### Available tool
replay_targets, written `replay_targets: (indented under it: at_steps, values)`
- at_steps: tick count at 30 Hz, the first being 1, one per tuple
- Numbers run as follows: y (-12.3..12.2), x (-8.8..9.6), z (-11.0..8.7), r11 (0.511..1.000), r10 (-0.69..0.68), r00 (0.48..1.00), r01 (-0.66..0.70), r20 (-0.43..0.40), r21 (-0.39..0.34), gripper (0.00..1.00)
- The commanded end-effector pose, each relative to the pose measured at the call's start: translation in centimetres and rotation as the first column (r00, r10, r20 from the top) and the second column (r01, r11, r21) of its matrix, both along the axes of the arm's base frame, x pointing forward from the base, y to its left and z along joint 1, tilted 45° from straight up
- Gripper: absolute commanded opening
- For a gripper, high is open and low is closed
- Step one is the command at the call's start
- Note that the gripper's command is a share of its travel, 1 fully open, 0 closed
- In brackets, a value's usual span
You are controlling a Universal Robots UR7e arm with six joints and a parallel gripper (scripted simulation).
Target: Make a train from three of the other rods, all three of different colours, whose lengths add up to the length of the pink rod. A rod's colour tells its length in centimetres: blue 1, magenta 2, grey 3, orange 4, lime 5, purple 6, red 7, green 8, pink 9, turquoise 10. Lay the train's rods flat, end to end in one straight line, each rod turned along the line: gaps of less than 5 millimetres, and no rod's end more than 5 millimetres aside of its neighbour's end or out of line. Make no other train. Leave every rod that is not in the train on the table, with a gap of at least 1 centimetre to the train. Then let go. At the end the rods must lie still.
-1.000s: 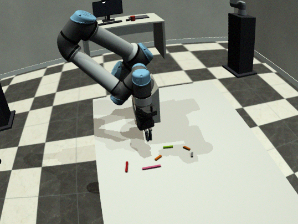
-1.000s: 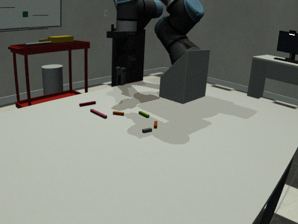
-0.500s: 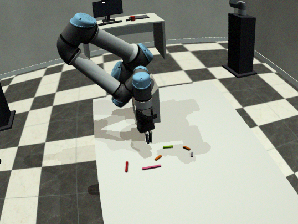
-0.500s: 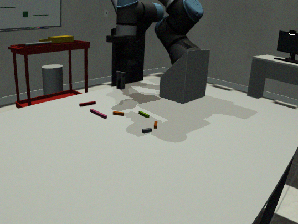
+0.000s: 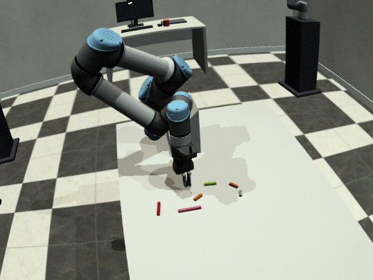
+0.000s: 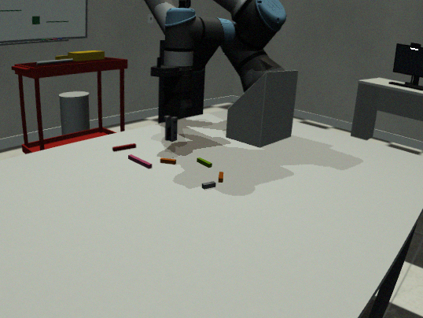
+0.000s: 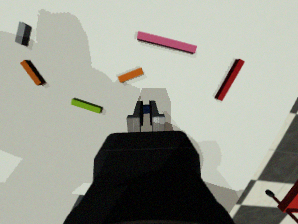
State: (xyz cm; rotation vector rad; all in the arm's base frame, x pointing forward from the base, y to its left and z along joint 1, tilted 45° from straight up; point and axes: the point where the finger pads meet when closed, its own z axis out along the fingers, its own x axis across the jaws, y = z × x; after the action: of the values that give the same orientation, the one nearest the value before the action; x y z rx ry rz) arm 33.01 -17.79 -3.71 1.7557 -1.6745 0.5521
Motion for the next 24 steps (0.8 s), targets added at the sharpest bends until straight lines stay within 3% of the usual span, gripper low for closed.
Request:
replay_targets:
  at_steps: [1,12,24]
  values:
    - [-0.8,-0.1,-0.8,1.000,0.000,1.000,0.000,0.001,0.000,0.24]
    - [-2.1,-0.4,-2.1,1.000,0.000,1.000,0.000,0.001,0.000,0.24]
    - [-2.3,-0.4,-2.3,1.000,0.000,1.000,0.000,0.001,0.000,0.24]
